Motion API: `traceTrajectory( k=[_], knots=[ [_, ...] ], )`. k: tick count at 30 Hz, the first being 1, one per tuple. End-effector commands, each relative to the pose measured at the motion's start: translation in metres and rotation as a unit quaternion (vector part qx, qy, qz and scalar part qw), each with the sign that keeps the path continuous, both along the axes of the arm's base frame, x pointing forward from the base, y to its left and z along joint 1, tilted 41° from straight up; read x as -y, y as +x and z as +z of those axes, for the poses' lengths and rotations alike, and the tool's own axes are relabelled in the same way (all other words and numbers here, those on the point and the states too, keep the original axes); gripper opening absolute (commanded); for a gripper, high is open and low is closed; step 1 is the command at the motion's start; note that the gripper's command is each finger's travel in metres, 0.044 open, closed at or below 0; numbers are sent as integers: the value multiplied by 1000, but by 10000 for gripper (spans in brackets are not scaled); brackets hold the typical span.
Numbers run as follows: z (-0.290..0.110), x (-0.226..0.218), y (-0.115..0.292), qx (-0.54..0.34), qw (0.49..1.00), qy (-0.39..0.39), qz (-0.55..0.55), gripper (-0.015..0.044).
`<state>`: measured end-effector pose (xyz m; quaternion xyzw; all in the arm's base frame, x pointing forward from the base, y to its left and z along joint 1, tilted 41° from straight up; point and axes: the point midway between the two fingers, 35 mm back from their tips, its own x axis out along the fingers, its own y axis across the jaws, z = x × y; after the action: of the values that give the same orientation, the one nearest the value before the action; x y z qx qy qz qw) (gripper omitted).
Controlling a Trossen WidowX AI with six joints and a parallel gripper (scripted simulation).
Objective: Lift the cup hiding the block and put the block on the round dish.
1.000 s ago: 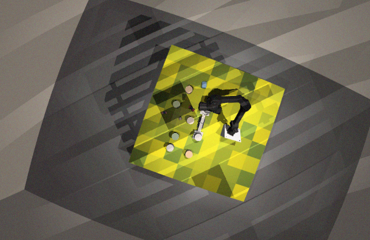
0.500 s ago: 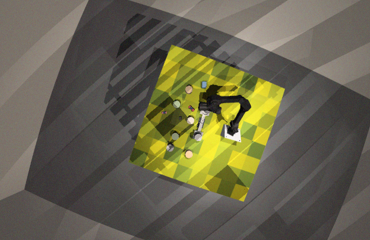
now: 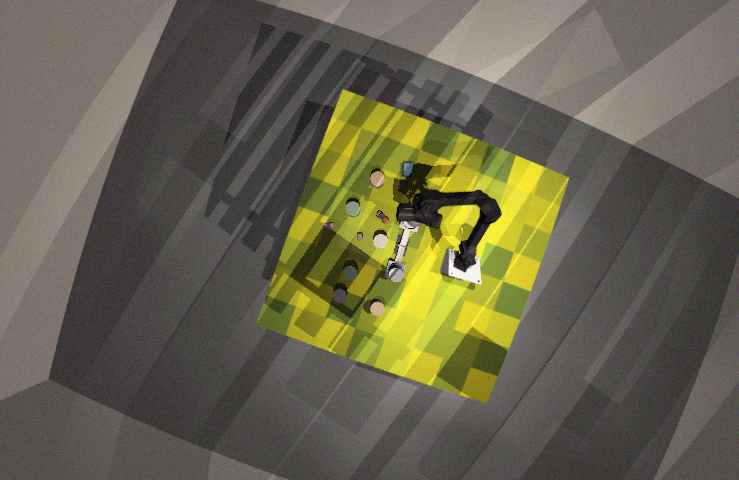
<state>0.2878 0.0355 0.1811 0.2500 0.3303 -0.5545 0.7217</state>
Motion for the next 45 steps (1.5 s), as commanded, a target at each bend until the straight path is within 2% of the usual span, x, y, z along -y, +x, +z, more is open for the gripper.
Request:
traceTrajectory(
  k=[1,22,45],
  knots=[
    [0,0,0,0,1000,0,1,0],
    [0,1,0,-1,1000,0,1,0],
    [14,113,-38,-11,999,48,-10,0]
  ],
)
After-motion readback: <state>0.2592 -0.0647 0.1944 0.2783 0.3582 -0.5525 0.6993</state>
